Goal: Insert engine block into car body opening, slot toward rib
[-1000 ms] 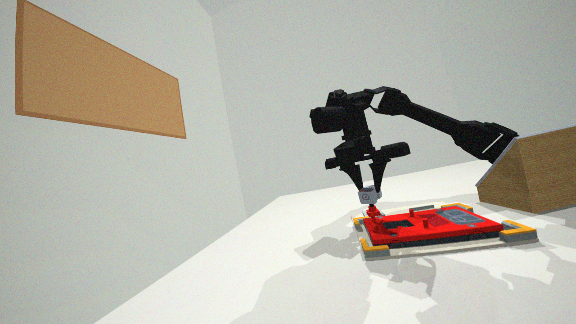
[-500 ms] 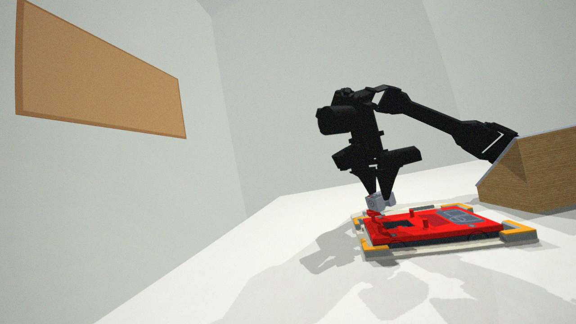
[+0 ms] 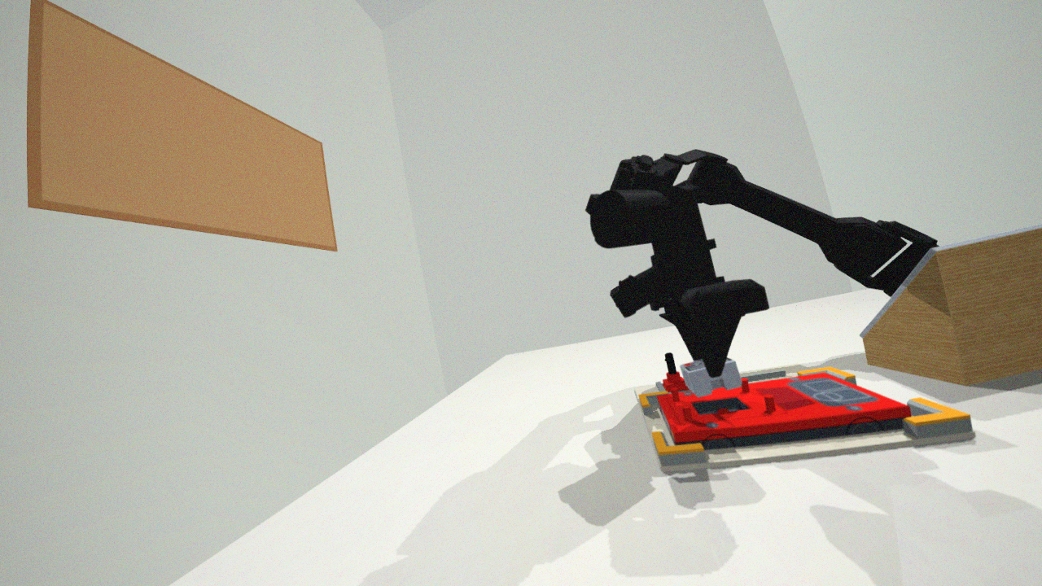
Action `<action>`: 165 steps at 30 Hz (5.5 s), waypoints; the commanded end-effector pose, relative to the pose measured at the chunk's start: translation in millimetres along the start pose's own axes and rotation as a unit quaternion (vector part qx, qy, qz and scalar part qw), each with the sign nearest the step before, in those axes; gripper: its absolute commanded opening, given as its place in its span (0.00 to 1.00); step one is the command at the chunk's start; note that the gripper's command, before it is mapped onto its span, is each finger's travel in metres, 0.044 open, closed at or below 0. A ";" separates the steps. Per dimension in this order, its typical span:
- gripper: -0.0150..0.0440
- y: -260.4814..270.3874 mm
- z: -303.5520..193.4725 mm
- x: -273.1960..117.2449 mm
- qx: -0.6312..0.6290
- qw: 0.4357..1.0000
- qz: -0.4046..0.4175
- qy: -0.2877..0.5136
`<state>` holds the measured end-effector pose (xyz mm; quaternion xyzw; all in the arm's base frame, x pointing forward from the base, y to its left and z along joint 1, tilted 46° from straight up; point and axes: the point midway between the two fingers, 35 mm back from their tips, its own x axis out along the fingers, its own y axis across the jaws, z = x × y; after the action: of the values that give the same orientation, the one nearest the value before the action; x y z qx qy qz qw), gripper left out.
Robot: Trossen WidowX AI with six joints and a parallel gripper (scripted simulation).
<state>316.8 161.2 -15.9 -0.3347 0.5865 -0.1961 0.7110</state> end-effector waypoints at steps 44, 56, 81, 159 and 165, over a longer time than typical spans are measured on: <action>0.52 3.8 -3.9 -1.4 0.027 1.000 0.002 -0.001; 0.74 3.0 -3.5 -0.3 0.057 0.998 0.001 -0.002; 1.00 3.0 -3.5 -0.3 0.057 0.998 0.001 -0.002; 0.25 4.9 -3.2 10.9 0.093 0.996 0.002 -0.001; 0.25 4.9 -3.2 12.7 0.093 0.996 0.002 -0.001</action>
<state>315.4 155.9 -28.0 -0.2645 0.5667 -0.2485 0.7397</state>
